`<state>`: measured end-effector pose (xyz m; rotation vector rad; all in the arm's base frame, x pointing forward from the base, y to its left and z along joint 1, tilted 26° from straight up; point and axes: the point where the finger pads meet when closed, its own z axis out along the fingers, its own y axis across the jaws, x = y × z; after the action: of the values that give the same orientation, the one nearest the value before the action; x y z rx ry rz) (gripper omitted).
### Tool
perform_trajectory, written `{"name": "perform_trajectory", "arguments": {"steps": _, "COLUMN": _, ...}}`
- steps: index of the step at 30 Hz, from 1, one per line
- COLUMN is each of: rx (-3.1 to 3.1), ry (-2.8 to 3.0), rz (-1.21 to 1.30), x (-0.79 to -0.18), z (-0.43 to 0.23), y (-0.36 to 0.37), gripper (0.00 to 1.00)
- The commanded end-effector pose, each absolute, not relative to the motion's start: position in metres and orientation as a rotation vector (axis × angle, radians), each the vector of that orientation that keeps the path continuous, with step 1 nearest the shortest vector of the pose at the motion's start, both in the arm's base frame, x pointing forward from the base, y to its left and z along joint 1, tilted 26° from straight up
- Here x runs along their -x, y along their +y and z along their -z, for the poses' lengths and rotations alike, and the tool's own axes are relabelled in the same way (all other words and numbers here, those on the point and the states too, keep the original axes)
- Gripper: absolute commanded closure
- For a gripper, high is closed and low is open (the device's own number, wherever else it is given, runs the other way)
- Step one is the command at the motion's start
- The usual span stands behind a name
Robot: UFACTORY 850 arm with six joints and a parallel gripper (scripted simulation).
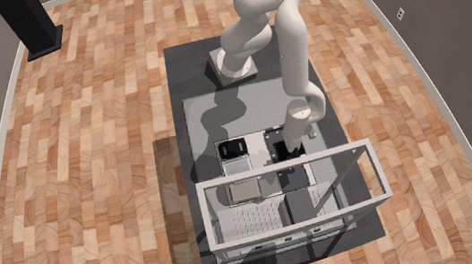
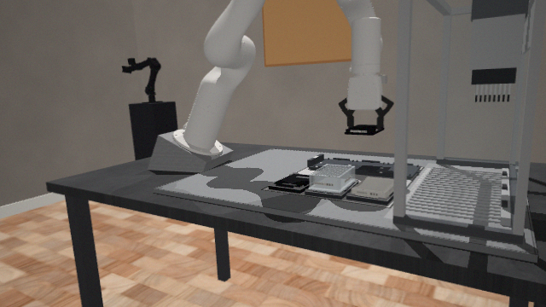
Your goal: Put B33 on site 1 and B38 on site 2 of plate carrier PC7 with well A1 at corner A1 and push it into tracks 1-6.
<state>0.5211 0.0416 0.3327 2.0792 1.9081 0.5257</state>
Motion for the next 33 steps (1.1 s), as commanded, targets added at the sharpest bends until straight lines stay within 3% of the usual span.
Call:
{"name": "perform_trajectory", "arguments": {"steps": 1, "rx": -2.078, "ry": 1.907, "rz": -0.527, "x": -0.521, "z": -0.334, "y": 0.042, "gripper": 1.00}}
{"name": "perform_trajectory", "arguments": {"steps": 33, "rx": -2.078, "ry": 1.907, "rz": -0.527, "x": -0.542, "z": -0.292, "y": 0.044, "gripper": 1.00}}
